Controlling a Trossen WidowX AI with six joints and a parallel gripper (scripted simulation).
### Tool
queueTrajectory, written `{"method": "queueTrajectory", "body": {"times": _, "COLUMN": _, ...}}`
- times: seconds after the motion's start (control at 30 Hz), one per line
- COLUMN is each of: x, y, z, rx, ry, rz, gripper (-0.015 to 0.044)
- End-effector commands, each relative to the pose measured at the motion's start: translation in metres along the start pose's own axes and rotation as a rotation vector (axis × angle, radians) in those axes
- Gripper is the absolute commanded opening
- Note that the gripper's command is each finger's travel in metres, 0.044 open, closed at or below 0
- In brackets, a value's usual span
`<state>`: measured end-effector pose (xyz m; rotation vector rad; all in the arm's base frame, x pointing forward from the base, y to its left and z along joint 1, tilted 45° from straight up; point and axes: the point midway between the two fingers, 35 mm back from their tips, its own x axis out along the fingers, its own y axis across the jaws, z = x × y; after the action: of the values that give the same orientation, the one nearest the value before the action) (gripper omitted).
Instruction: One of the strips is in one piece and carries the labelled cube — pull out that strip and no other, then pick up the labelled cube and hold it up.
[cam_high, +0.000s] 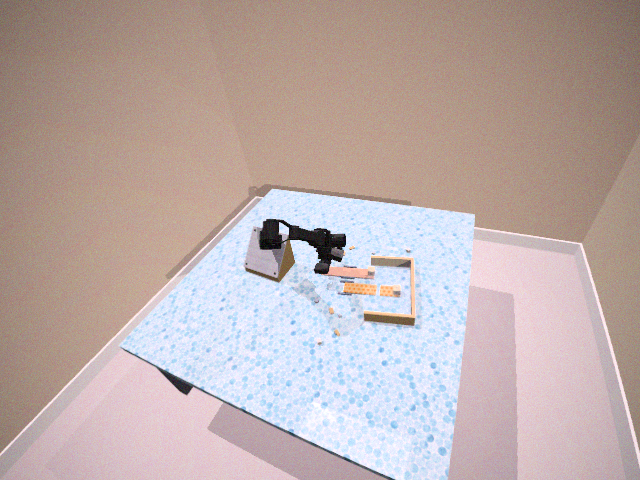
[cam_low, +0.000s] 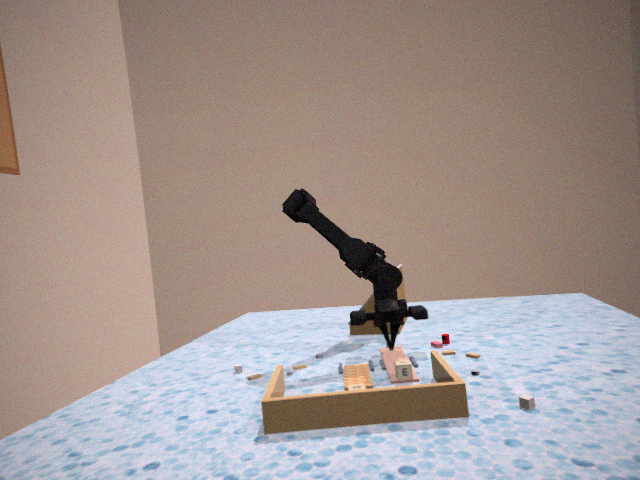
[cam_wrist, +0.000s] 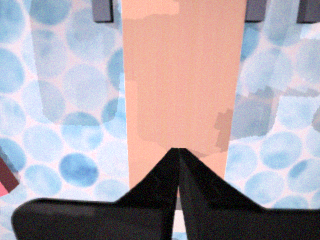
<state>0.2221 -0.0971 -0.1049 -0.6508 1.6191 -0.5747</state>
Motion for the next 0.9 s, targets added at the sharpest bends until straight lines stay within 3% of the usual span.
{"method": "queueTrajectory", "body": {"times": 0.0, "x": 0.005, "y": 0.0, "z": -0.017, "rx": -0.008, "ry": 0.037, "rz": 0.004, "gripper": 0.0}}
{"method": "queueTrajectory", "body": {"times": 0.87, "x": 0.004, "y": -0.001, "z": -0.044, "rx": -0.009, "ry": 0.038, "rz": 0.004, "gripper": 0.0}}
